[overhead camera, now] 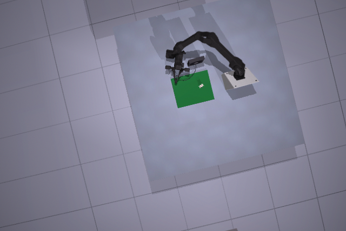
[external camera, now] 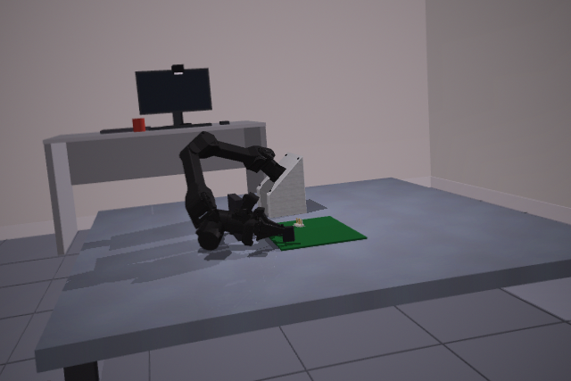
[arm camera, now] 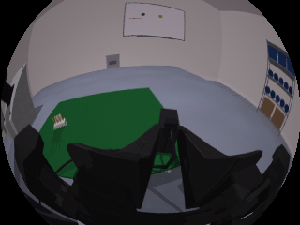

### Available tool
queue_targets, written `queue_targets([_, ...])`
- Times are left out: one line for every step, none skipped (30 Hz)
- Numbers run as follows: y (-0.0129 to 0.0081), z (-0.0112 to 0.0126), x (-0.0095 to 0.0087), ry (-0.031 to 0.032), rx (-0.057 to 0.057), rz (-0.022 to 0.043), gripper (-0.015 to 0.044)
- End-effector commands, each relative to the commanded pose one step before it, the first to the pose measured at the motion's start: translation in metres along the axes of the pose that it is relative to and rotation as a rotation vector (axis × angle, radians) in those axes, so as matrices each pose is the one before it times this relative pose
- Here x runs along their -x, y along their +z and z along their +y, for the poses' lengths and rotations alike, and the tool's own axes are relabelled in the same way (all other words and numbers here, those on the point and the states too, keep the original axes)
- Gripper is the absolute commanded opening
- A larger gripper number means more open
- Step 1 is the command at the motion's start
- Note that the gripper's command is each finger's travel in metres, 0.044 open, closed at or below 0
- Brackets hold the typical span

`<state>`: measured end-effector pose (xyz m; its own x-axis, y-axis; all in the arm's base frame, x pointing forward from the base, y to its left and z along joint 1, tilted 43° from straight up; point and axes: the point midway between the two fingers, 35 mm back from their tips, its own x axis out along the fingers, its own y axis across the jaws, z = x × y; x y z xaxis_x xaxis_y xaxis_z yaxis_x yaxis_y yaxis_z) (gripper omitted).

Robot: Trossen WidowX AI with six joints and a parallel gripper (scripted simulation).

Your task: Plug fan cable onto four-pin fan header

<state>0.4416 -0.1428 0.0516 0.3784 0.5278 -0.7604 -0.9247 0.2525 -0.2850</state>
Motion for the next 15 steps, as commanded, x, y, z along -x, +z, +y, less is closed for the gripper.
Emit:
queue_targets([-0.00194, -0.00186, 0.00031, -0.00507, 0.0078, -0.00368, 0.0])
queue_targets([-0.00094, 0.00001, -0.00019, 0.00002, 0.0, 0.00004, 0.0])
queue_targets([-0.00094, 0.00002, -0.00019, 0.00002, 0.0, 0.00004, 0.0])
queue_targets([-0.00094, 0.00001, -0.00019, 0.00002, 0.0, 0.00004, 0.0])
queue_targets([-0.00094, 0.00002, -0.00019, 0.00002, 0.0, 0.00004, 0.0])
queue_targets([-0.00094, 0.00001, -0.00019, 0.00002, 0.0, 0.00004, 0.0])
queue_targets([-0.00094, 0.00002, -0.00019, 0.00002, 0.0, 0.00004, 0.0])
queue_targets([-0.00094, 0.00001, -0.00019, 0.00002, 0.0, 0.00004, 0.0])
queue_targets([0.00099, 0.00186, -0.00055, 0.00494, -0.0076, 0.00368, 0.0])
queue_targets([0.0, 0.0, 0.0, 0.0, 0.0, 0.0, 0.0])
queue_targets([0.0, 0.0, 0.0, 0.0, 0.0, 0.0, 0.0])
queue_targets([0.0, 0.0, 0.0, 0.0, 0.0, 0.0, 0.0])
queue_targets([0.0, 0.0, 0.0, 0.0, 0.0, 0.0, 0.0])
queue_targets([0.0, 0.0, 0.0, 0.0, 0.0, 0.0, 0.0])
queue_targets([0.0, 0.0, 0.0, 0.0, 0.0, 0.0, 0.0])
